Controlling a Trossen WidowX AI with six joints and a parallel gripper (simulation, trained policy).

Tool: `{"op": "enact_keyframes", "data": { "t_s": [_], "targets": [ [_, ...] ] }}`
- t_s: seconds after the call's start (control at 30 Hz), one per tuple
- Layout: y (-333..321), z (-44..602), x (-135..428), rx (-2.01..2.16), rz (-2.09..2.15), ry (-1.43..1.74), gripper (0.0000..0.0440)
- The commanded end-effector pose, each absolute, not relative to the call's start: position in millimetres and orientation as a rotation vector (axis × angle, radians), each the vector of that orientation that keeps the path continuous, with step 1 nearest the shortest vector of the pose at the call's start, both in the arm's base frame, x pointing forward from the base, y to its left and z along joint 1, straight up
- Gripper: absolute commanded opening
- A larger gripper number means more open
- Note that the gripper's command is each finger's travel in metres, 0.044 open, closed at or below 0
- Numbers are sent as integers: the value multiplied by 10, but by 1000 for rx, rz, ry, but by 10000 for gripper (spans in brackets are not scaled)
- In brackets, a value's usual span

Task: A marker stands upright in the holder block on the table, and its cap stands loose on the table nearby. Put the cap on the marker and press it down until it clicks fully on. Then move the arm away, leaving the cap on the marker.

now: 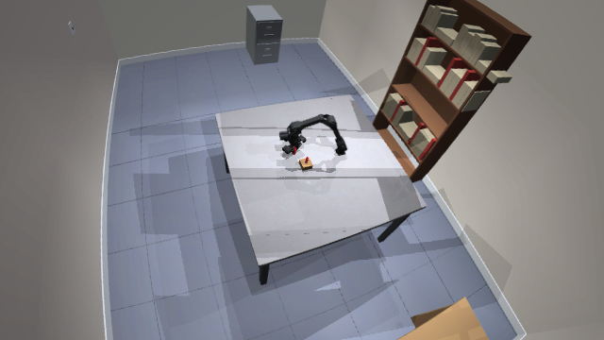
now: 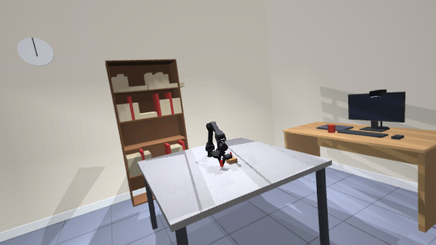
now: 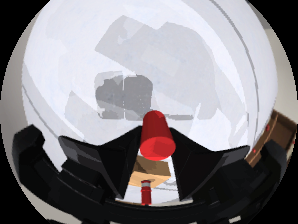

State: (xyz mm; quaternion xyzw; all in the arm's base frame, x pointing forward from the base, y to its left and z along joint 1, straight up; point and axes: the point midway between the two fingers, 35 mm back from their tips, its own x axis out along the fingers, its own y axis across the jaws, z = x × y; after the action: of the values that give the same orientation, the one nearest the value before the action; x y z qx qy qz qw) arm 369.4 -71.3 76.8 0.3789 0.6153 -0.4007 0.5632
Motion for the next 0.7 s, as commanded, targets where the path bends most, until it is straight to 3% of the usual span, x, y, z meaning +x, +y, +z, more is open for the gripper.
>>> {"op": "enact_keyframes", "data": {
  "t_s": [0.0,0.67],
  "targets": [
    [-683,935,3726,867,-912,1421,52],
    [-91,1534,3645,811,-800,1423,34]
  ]
}}
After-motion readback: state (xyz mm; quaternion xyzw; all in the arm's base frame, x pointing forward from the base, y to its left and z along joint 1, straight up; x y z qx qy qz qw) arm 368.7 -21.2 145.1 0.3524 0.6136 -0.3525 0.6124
